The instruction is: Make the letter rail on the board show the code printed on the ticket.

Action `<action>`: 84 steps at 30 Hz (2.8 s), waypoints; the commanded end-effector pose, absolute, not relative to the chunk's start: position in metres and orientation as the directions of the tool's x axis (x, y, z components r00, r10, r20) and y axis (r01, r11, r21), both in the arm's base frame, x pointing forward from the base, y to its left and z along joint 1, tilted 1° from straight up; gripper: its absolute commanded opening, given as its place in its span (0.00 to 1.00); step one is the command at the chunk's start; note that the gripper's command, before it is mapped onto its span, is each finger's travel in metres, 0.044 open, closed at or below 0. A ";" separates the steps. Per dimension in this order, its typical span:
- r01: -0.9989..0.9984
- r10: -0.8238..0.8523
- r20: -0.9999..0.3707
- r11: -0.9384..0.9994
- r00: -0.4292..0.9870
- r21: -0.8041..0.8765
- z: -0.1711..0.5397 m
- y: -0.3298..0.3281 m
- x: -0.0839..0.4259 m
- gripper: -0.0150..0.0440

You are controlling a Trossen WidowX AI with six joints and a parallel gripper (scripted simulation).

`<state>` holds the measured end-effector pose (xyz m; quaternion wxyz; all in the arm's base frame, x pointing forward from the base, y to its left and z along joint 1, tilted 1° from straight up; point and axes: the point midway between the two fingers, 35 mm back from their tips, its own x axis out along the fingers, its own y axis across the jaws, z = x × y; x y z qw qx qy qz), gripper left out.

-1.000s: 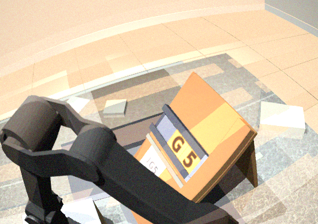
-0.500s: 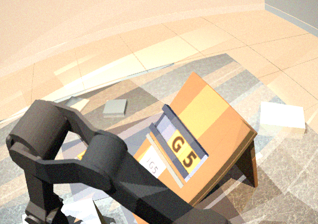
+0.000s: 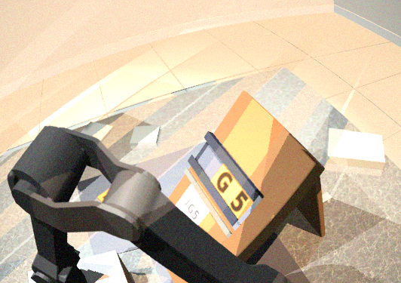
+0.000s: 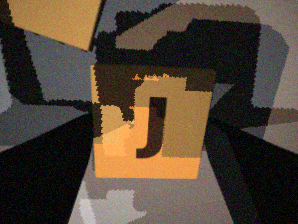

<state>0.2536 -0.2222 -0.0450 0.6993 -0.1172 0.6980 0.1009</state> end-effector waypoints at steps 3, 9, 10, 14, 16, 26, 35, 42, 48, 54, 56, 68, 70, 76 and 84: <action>-0.307 -0.027 -1.000 0.951 0.003 -0.027 -0.044 -0.222 0.253 0.62; -0.307 -0.027 -1.000 0.951 0.003 -0.027 -0.039 -0.221 0.253 0.35; -0.307 -0.027 -1.000 0.951 0.003 -0.027 -0.039 -0.221 0.253 0.31; -0.307 -0.027 -1.000 0.951 0.003 -0.027 -0.036 -0.220 0.254 0.25; -0.307 -0.027 -1.000 0.951 0.003 -0.027 -0.035 -0.220 0.254 0.25; -0.307 -0.027 -1.000 0.951 0.003 -0.027 -0.028 -0.219 0.254 0.25; -0.307 -0.027 -1.000 0.951 0.003 -0.027 -0.023 -0.218 0.254 0.25; -0.307 -0.027 -1.000 0.951 0.003 -0.027 -0.018 -0.217 0.254 0.25; -0.307 -0.027 -1.000 0.951 0.003 -0.027 -0.014 -0.217 0.254 0.25; -0.336 -0.056 -0.997 0.940 0.049 -0.069 -0.008 -0.217 0.263 0.25; -0.351 -0.077 -0.994 0.931 0.078 -0.100 -0.001 -0.218 0.269 0.25; -0.435 -0.203 -0.936 0.843 0.287 -0.316 0.052 -0.214 0.311 0.25; -0.445 -0.223 -0.917 0.820 0.329 -0.359 0.064 -0.212 0.319 0.25; -0.459 -0.259 -0.867 0.764 0.425 -0.453 0.094 -0.205 0.336 0.25; -0.428 -0.282 -0.745 0.674 0.604 -0.602 0.158 -0.180 0.372 0.25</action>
